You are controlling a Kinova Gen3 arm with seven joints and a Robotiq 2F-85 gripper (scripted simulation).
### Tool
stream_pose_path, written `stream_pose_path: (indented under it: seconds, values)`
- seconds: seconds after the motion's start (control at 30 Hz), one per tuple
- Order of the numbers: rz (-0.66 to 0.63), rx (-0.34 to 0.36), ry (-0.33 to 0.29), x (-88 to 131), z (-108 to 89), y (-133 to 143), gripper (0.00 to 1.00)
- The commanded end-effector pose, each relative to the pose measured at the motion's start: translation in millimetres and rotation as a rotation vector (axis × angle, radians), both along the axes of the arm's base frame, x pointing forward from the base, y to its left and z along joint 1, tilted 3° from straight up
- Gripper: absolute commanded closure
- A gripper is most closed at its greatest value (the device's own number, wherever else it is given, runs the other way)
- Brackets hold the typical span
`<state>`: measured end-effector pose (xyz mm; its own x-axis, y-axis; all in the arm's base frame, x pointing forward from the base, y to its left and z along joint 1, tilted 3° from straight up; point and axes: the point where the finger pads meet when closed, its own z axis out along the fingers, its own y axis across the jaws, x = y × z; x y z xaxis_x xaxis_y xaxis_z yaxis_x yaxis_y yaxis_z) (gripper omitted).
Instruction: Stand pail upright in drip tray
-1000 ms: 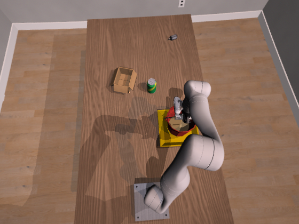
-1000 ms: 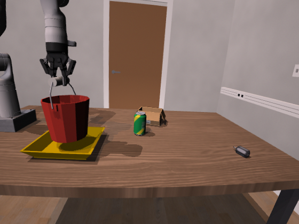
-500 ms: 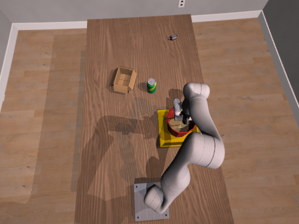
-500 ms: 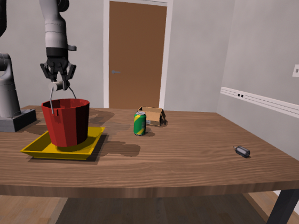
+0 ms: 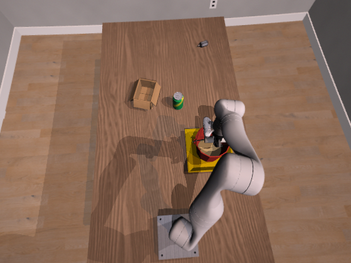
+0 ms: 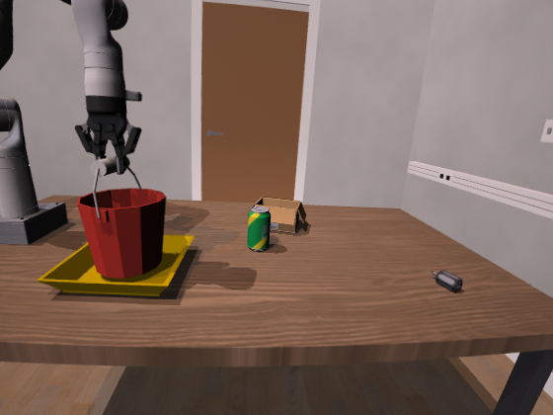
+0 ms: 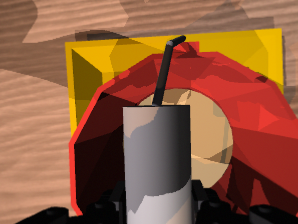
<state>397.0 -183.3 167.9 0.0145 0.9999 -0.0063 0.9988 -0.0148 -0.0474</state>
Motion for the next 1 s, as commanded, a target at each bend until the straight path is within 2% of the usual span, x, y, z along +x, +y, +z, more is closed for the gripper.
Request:
stream_pose_path:
  seconds: [0.0,0.97]
  values:
    - [0.001,0.001,0.002,0,-3.4,0,0.90]
    - [0.001,0.001,0.002,-1,-15.4,0,0.90]
